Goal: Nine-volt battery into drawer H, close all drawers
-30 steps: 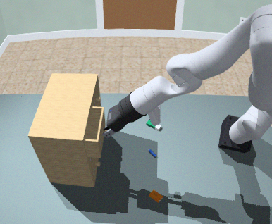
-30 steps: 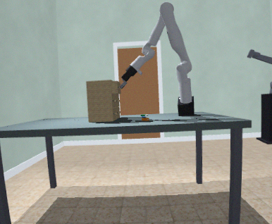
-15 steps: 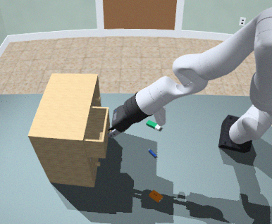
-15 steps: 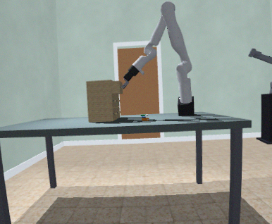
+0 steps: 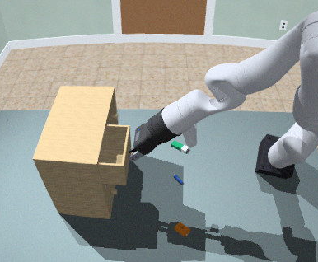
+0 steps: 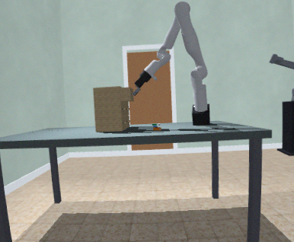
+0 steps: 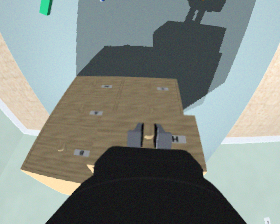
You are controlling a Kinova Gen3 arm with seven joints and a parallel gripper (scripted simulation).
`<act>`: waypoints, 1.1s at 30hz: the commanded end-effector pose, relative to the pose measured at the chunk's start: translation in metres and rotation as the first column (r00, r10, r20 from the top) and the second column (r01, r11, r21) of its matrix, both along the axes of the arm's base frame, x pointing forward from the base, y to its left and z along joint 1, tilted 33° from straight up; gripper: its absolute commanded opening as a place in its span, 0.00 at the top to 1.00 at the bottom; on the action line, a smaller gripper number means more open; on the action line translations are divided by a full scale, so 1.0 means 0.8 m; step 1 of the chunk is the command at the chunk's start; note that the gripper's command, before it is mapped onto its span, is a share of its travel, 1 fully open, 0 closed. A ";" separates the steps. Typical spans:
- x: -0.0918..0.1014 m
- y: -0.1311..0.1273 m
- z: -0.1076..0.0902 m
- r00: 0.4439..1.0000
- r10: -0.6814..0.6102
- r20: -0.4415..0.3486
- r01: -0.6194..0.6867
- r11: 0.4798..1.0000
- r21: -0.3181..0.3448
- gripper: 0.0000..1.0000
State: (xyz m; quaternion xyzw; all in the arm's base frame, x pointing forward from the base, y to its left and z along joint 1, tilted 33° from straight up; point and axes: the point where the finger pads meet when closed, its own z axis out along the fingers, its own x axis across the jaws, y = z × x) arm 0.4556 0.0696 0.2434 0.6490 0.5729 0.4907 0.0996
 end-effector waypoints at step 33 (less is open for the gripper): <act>-0.001 -0.001 0.000 1.000 -0.002 0.001 0.002 1.000 -0.001 0.33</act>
